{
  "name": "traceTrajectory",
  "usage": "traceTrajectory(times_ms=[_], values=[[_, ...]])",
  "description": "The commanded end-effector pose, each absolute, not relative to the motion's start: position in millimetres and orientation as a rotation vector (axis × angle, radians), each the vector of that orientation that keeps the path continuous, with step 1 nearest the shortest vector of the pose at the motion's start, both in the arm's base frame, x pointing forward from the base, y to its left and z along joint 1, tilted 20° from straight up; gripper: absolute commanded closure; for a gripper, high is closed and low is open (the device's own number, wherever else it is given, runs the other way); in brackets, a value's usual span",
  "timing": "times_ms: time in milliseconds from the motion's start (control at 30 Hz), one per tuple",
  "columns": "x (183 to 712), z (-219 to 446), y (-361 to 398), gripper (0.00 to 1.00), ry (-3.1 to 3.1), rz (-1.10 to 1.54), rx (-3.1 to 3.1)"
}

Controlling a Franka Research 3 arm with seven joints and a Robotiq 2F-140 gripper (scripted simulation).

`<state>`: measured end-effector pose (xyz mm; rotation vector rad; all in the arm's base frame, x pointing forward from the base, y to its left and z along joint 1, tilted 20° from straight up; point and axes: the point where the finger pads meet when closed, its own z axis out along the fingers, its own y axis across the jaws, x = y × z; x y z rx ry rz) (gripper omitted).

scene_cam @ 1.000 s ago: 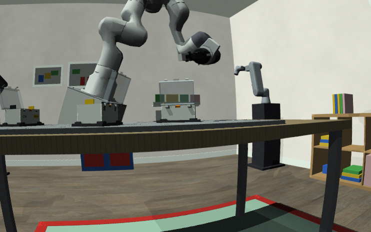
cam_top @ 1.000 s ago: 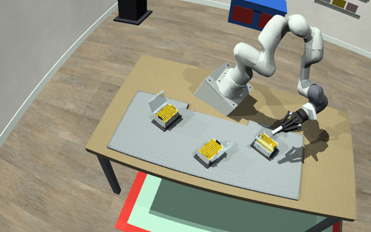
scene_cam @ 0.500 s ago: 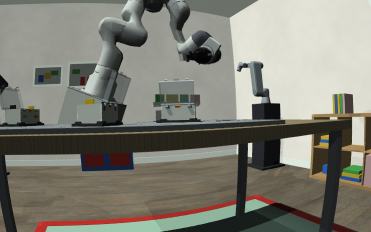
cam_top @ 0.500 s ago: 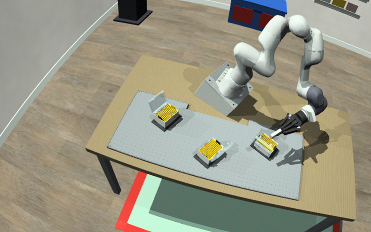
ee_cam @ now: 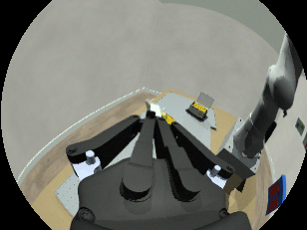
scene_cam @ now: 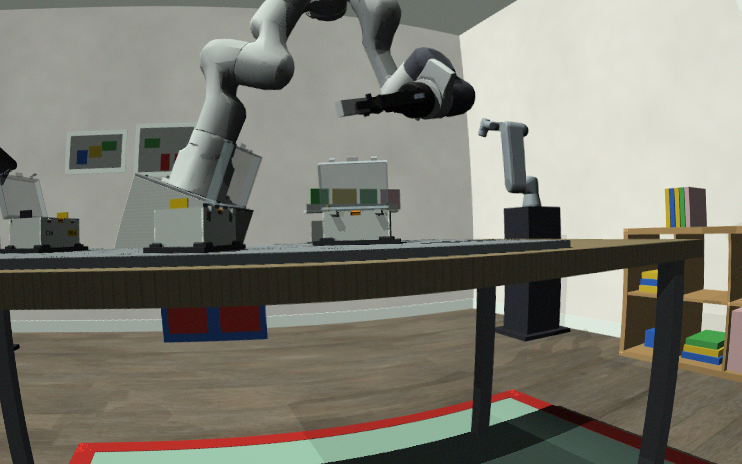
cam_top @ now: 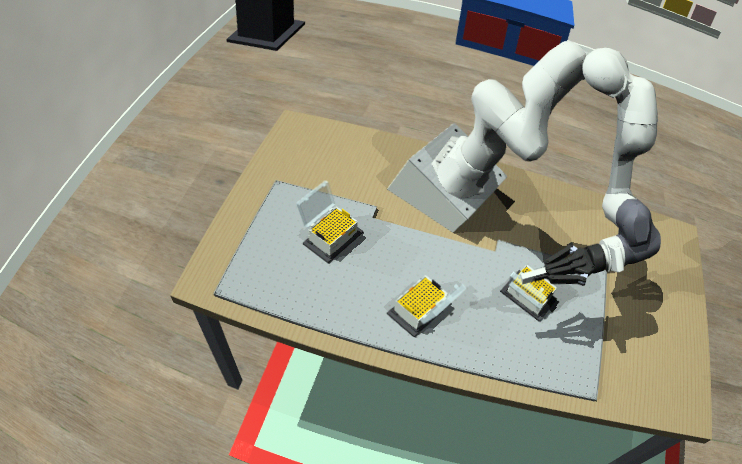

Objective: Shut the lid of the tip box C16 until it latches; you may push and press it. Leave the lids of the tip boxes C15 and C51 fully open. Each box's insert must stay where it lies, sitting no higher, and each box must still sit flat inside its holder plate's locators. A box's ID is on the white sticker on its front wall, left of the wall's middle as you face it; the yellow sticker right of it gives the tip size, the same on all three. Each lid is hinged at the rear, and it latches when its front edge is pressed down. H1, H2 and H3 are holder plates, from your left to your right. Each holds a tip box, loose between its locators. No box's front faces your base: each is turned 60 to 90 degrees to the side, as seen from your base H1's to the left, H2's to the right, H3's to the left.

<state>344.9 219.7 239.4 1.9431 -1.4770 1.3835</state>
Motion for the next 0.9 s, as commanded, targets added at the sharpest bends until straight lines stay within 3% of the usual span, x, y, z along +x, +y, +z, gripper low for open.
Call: traceTrajectory(times_ms=[0,867], values=[[352.4,236.1,206.4,1.00,-1.460,1.362,1.938],[407.5,222.4,146.7,1.00,-1.460,1.362,1.938]])
